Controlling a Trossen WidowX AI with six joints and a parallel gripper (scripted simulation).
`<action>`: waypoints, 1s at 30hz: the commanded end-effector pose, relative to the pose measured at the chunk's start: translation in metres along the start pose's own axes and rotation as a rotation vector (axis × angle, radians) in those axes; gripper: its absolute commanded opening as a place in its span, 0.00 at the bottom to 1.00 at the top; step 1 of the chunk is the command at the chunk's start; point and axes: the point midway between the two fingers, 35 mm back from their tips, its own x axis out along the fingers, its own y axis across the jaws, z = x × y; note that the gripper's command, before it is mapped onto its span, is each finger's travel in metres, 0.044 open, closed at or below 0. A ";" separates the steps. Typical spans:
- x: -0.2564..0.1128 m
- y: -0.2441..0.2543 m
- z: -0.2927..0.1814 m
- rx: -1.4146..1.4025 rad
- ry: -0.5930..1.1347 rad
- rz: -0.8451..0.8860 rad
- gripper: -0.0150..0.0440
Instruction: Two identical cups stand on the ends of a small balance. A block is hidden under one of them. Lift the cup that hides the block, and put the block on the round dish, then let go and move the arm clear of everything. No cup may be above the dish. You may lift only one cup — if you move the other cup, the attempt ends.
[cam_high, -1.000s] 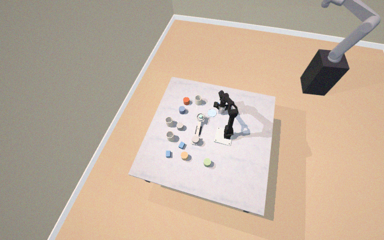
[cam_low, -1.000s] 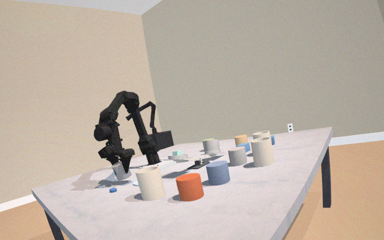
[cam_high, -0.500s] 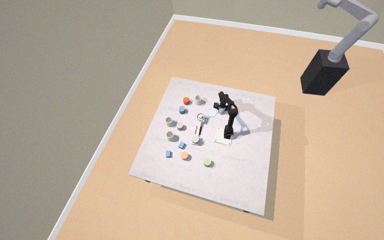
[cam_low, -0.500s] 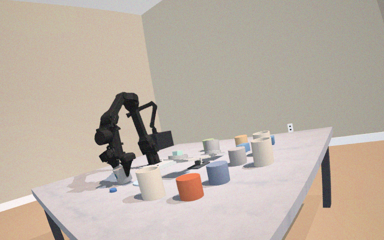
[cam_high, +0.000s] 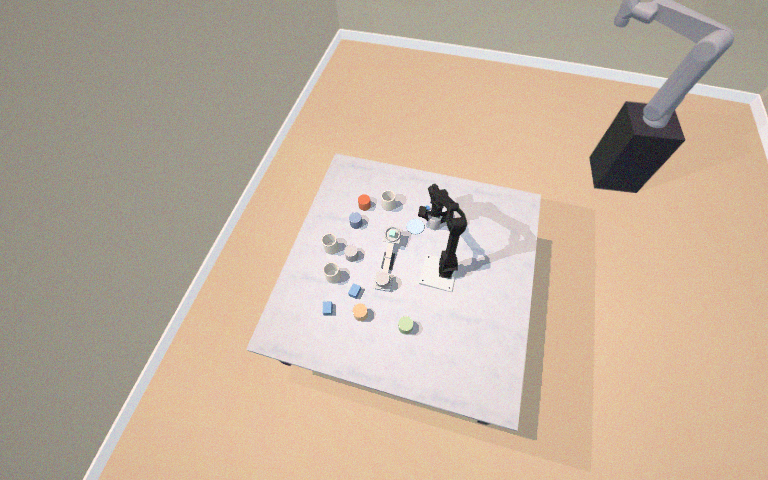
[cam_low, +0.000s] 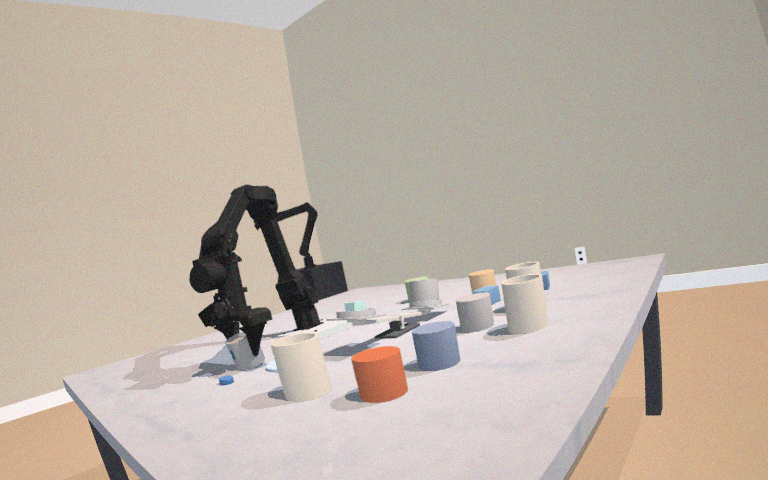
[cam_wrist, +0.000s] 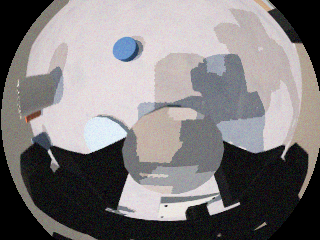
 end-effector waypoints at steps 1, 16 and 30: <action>-0.001 0.000 0.000 0.000 0.000 0.000 0.79; -0.053 -0.001 -0.001 -0.003 0.006 -0.007 1.00; -0.064 0.035 -0.003 -0.237 -0.064 -0.004 0.69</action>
